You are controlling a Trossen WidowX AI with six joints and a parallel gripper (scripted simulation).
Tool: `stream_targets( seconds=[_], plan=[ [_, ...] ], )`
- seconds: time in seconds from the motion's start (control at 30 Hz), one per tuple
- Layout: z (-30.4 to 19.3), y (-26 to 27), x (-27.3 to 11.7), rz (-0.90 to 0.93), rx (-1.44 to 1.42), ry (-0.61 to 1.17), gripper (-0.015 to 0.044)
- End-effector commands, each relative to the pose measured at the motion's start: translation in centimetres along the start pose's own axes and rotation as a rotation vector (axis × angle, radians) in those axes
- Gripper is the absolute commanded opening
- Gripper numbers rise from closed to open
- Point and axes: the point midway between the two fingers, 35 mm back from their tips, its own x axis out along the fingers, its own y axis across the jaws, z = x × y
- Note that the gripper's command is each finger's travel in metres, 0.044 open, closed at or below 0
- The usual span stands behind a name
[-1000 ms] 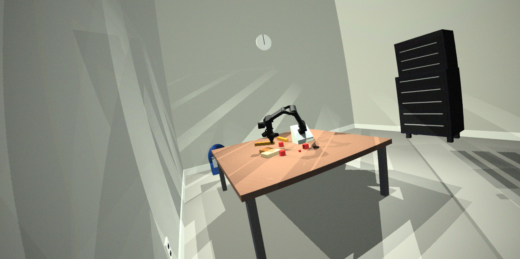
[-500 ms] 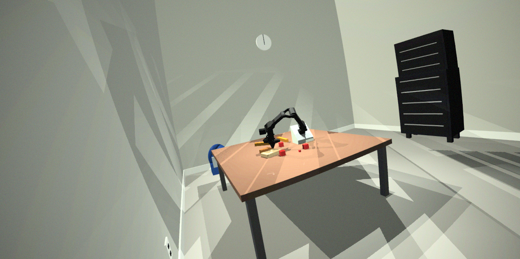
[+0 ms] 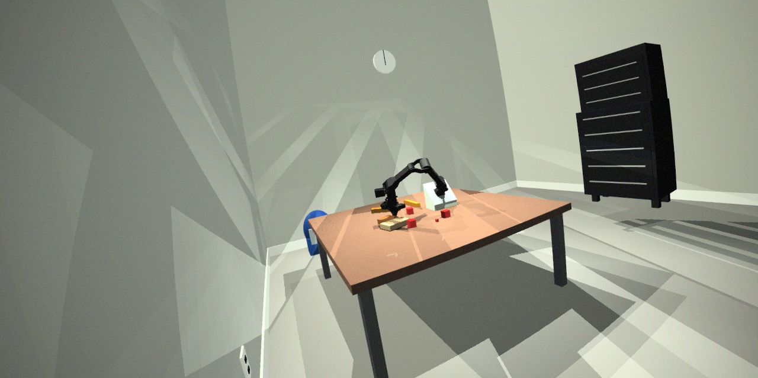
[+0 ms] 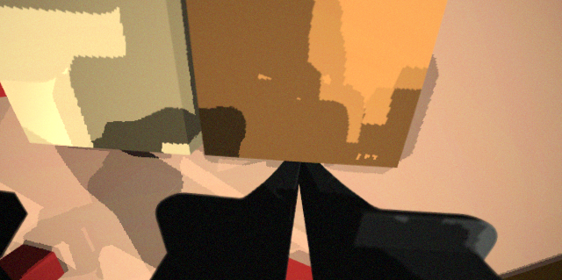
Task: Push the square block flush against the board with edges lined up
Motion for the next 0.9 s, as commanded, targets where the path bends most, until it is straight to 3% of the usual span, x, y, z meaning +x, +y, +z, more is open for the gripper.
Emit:
stream_targets(
  seconds=[0.0, 0.87],
  plan=[
    [0.6, 0.2, 0.2, 0.005, -0.003, 0.001, 0.0000],
    [-3.3, -0.1, 0.2, 0.005, -0.001, 0.002, 0.0000]
  ],
)
